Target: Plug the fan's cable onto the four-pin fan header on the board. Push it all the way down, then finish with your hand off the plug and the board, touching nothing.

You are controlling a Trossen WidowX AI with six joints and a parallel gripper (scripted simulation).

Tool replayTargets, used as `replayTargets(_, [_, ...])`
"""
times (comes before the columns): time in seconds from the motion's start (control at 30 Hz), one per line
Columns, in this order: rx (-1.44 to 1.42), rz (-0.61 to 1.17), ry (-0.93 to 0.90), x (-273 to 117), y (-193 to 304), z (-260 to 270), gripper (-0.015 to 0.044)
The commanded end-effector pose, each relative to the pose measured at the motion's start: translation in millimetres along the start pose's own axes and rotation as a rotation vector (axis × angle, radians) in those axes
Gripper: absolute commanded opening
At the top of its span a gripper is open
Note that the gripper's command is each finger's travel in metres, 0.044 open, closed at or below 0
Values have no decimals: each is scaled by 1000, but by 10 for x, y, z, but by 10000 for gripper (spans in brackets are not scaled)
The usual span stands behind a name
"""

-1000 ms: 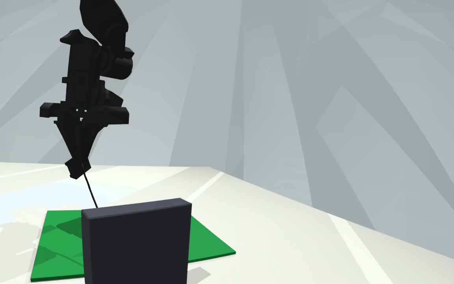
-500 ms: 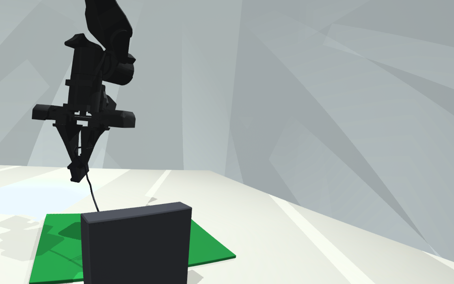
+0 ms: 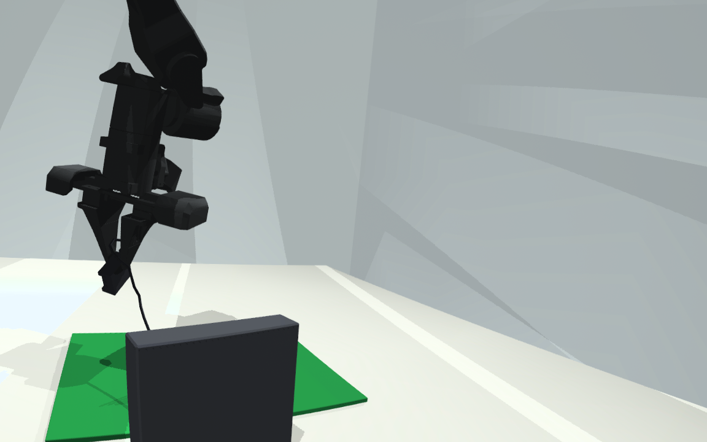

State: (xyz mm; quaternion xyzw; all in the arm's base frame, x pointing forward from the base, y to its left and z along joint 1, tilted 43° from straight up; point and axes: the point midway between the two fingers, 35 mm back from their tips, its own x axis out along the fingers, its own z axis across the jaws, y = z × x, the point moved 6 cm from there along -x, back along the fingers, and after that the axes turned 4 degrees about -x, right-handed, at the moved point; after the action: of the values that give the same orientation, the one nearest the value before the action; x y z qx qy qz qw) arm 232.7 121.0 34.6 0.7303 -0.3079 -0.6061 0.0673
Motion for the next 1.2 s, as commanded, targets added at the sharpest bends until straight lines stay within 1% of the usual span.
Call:
replayTargets(0.0, [-3, -56, -54, 75, 71, 10, 0])
replayTargets(0.6, [-3, -342, -170, 255, 285, -14, 0])
replayTargets(1.17, [-19, -635, -151, 351, 476, -24, 0])
